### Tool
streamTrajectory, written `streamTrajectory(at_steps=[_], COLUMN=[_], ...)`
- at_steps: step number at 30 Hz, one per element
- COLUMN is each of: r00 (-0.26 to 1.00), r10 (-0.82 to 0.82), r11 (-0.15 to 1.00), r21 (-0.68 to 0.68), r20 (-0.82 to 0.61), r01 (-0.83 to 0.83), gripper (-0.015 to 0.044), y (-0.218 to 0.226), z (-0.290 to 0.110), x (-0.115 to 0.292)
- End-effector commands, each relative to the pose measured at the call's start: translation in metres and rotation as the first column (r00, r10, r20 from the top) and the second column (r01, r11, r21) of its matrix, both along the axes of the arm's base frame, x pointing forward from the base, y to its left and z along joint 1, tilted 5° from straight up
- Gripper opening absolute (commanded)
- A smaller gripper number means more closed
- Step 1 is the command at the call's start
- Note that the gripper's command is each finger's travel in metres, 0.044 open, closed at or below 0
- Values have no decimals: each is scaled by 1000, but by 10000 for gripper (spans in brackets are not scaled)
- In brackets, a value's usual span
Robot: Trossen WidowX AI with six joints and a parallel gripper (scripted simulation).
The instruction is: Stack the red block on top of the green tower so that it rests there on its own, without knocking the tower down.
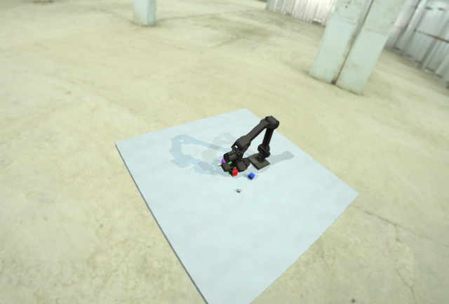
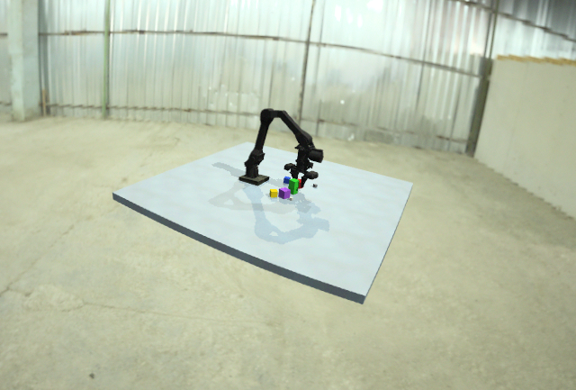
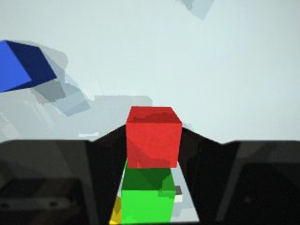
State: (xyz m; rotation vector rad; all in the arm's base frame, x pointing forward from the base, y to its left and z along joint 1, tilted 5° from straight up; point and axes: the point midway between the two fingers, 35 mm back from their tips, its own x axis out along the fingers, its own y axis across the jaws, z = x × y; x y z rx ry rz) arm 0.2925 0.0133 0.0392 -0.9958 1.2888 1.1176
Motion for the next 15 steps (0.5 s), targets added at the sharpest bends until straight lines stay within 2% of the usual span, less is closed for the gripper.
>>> streamTrajectory(at_steps=[1,15], r00=[1000,1000], r10=[3,3], r11=[1000,1000], r21=[6,5], r20=[13,13], r01=[-3,-3], gripper=[0,0], y=[-1,-5], z=[23,85], x=[2,4])
